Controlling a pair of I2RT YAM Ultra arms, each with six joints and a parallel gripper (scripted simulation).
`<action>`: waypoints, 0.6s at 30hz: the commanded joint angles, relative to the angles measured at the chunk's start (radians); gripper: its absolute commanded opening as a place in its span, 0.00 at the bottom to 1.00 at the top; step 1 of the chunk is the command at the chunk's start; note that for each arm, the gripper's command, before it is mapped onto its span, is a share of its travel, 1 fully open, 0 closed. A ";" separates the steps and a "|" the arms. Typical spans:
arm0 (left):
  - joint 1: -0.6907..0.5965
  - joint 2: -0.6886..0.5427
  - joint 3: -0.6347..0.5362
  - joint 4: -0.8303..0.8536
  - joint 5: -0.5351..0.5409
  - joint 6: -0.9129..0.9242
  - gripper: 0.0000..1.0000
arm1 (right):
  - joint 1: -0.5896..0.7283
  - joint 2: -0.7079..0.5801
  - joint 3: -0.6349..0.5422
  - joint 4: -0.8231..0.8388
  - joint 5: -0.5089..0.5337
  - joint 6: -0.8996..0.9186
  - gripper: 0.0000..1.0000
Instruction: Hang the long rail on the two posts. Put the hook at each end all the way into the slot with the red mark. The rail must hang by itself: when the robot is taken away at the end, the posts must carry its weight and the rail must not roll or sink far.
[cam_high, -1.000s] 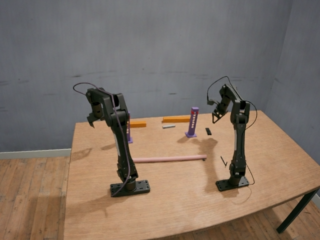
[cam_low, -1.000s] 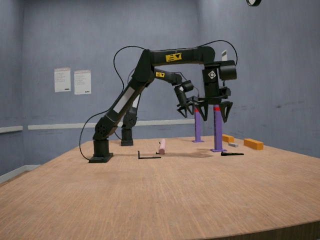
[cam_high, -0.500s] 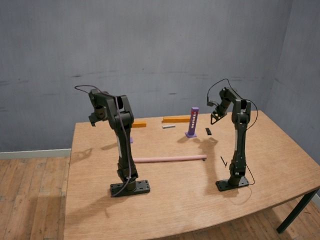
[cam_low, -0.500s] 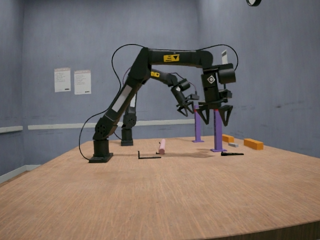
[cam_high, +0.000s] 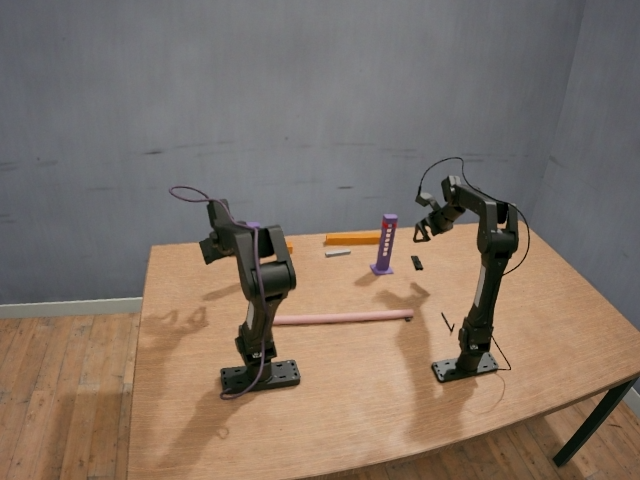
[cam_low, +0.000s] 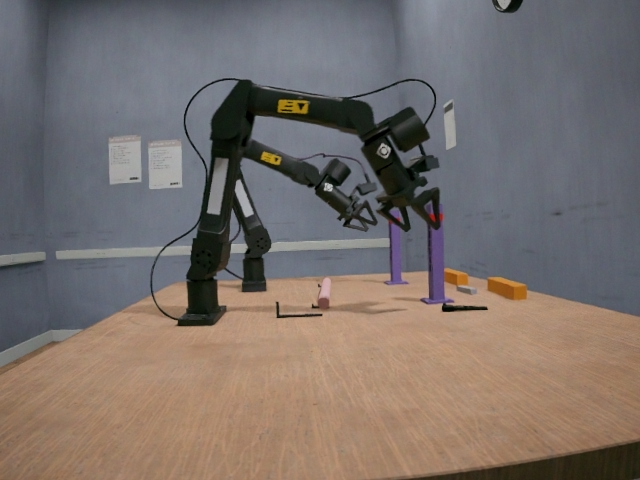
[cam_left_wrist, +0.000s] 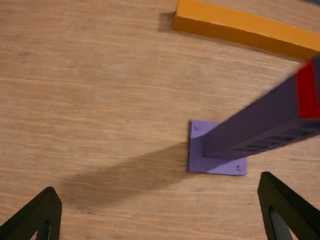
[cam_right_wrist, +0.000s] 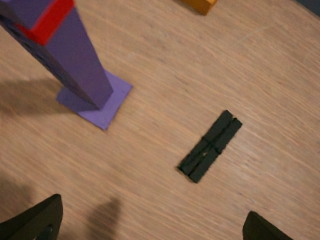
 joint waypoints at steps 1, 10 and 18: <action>-0.046 -0.104 -0.126 0.212 -0.057 -0.047 1.00 | 0.029 -0.103 -0.129 0.227 -0.003 0.128 1.00; -0.192 -0.302 -0.407 0.506 -0.191 -0.083 1.00 | 0.108 -0.302 -0.494 0.574 0.076 0.351 1.00; -0.340 -0.370 -0.587 0.744 -0.330 -0.065 1.00 | 0.222 -0.450 -0.759 0.864 0.221 0.534 1.00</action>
